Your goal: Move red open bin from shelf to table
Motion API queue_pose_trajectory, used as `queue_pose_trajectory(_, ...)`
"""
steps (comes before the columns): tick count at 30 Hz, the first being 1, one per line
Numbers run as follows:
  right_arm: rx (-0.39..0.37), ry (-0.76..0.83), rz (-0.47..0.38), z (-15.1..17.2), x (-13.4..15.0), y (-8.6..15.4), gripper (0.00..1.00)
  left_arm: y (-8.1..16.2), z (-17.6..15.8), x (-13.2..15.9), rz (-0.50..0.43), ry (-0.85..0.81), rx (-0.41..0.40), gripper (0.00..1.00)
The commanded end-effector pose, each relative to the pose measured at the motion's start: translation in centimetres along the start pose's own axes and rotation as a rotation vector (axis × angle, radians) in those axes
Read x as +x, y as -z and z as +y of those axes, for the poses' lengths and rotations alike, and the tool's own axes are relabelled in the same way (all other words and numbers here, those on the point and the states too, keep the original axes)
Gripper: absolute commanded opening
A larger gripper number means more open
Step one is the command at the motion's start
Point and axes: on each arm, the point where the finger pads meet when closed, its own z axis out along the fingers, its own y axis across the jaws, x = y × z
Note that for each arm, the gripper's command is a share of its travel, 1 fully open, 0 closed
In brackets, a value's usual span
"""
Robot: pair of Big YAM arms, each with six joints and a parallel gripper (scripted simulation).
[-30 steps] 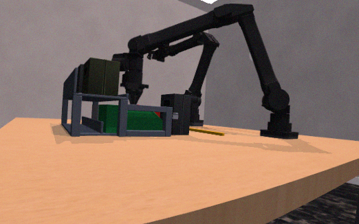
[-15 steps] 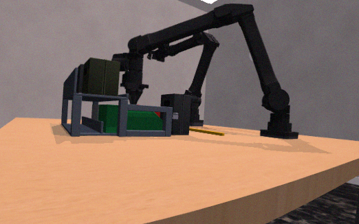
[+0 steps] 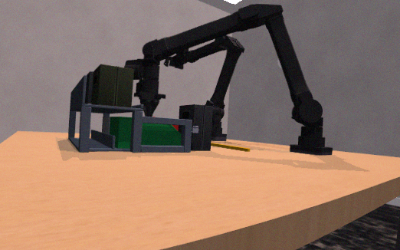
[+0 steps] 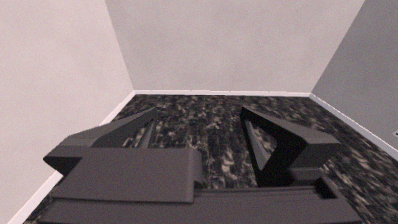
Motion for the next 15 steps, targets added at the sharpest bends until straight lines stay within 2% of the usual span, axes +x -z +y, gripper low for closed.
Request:
queue_pose_trajectory(1, 0.007, -0.016, -0.016, -0.57, -1.27, 0.79, 1.00, 0.36, 1.03, -0.26, -0.011, 0.005, -0.013, 0.06)
queue_pose_trajectory(15, 0.007, -0.016, -0.016, -0.57, -1.27, 0.79, 1.00, 0.50, 1.08, -0.31, -0.013, 0.004, -0.015, 0.05)
